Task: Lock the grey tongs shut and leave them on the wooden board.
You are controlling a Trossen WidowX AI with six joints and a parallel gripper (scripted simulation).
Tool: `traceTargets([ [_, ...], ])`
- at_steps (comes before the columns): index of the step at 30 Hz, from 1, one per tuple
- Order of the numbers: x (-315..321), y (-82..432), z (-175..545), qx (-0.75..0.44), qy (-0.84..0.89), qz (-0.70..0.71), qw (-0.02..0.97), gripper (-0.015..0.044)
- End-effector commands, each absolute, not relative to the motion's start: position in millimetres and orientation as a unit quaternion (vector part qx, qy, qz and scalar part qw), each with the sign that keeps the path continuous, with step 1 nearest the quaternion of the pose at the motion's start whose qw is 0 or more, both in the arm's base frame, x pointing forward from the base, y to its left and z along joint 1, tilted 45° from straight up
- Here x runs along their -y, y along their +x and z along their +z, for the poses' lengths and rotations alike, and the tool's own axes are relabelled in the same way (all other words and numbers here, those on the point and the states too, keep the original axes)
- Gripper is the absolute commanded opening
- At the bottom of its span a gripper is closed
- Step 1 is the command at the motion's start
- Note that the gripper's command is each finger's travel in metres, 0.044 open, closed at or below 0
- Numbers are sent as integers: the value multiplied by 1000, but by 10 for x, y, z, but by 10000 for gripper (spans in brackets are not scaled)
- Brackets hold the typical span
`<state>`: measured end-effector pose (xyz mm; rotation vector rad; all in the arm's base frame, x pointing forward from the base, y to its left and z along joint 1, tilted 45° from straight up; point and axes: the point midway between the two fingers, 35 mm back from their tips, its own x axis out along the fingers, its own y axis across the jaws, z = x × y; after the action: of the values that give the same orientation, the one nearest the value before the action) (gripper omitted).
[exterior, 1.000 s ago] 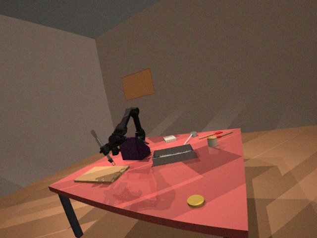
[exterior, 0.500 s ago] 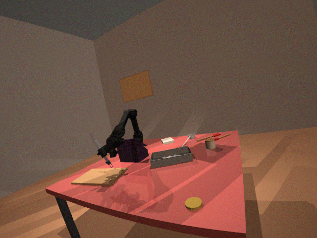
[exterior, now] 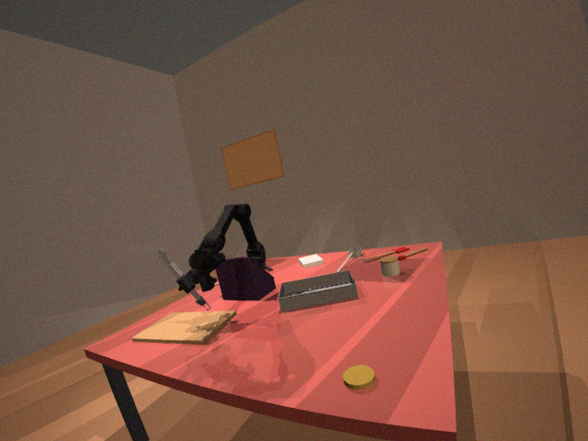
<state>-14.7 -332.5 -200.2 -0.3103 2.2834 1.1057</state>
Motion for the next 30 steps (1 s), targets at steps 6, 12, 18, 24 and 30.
traceTargets([
  [6, 3393, -212, -2094, -819, -73, 433, 368, -150],
  [12, 3409, -256, -2126, -790, -42, 442, 423, -150],
  [18, 3419, -293, -2134, -758, -12, 446, 476, -150],
  [24, 3425, -328, -2116, -723, 18, 443, 530, -150],
  [30, 3431, -356, -2073, -685, 46, 437, 582, -150],
])
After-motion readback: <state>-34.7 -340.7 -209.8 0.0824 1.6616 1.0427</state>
